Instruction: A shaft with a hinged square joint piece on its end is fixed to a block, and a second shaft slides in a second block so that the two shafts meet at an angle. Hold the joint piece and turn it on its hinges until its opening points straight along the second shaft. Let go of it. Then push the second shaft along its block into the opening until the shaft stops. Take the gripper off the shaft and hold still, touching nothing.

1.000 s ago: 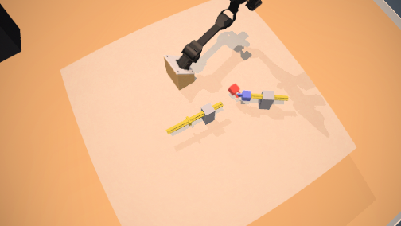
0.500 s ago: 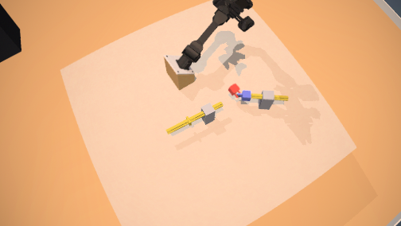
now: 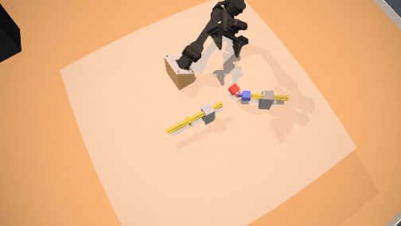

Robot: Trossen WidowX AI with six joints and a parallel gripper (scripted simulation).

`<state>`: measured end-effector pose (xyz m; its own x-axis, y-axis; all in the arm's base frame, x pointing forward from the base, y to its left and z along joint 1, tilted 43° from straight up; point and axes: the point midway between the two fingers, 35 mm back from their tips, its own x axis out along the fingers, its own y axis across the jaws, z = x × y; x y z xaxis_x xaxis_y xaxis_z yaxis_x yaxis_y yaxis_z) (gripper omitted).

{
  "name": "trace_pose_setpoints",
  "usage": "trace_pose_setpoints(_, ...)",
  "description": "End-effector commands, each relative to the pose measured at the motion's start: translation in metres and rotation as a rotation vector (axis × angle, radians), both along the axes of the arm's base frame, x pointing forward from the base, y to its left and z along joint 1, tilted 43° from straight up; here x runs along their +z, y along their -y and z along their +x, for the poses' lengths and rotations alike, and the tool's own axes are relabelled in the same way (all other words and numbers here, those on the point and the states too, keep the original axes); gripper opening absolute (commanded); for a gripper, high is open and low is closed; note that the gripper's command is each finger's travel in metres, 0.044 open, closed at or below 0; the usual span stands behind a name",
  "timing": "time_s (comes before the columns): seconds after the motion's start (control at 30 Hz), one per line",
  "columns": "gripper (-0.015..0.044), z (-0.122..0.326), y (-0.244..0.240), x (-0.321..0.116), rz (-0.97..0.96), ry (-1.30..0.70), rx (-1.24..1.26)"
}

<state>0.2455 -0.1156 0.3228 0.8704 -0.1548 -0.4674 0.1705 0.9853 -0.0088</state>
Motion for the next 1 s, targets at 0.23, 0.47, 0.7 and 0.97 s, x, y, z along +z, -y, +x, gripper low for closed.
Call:
trace_pose_setpoints(0.23,0.044,-0.002,-0.047,-0.064,0.17,-0.234,0.202)
trace_pose_setpoints(0.47,0.044,-0.015,-0.08,-0.097,0.299,-0.395,0.321)
trace_pose_setpoints(0.7,0.044,-0.036,-0.113,-0.122,0.426,-0.556,0.432)
trace_pose_setpoints(0.97,0.044,-0.065,-0.147,-0.139,0.573,-0.742,0.545)
